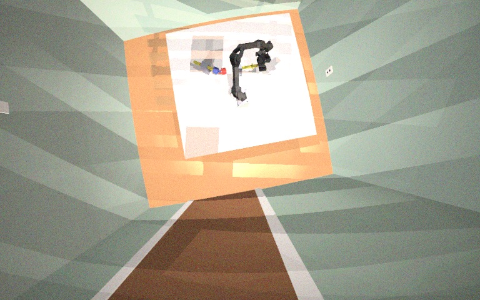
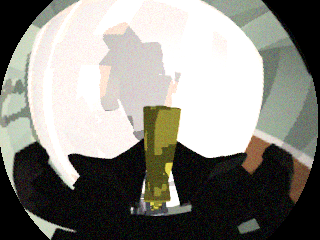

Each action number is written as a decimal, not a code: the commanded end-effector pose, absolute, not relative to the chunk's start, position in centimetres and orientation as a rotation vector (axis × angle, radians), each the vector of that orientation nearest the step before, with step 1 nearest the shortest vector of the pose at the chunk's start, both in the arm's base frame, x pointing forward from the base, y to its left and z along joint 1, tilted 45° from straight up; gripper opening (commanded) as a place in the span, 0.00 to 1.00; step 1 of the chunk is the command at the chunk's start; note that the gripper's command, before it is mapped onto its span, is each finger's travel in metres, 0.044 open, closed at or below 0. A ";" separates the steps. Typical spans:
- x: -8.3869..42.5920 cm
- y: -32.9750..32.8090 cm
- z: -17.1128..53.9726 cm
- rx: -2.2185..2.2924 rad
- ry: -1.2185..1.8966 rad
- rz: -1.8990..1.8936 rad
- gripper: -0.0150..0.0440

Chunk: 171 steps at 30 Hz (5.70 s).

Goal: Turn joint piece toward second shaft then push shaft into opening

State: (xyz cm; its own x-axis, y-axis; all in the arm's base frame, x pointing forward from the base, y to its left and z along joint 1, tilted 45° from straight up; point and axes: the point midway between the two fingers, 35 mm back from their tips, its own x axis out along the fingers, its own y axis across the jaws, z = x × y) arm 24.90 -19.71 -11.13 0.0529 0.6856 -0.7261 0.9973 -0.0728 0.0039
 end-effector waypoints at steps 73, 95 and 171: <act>25.0 -18.5 -10.1 1.878 1.595 -0.745 0.25; 25.2 -16.0 -7.8 1.896 1.574 -0.734 0.25; 25.4 -13.0 -4.6 1.892 1.578 -0.733 1.00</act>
State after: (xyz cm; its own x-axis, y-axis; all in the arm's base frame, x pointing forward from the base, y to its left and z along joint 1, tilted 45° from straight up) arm 25.43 -12.87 -4.78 0.1566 0.6771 -0.7190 0.9861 -0.1486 0.0748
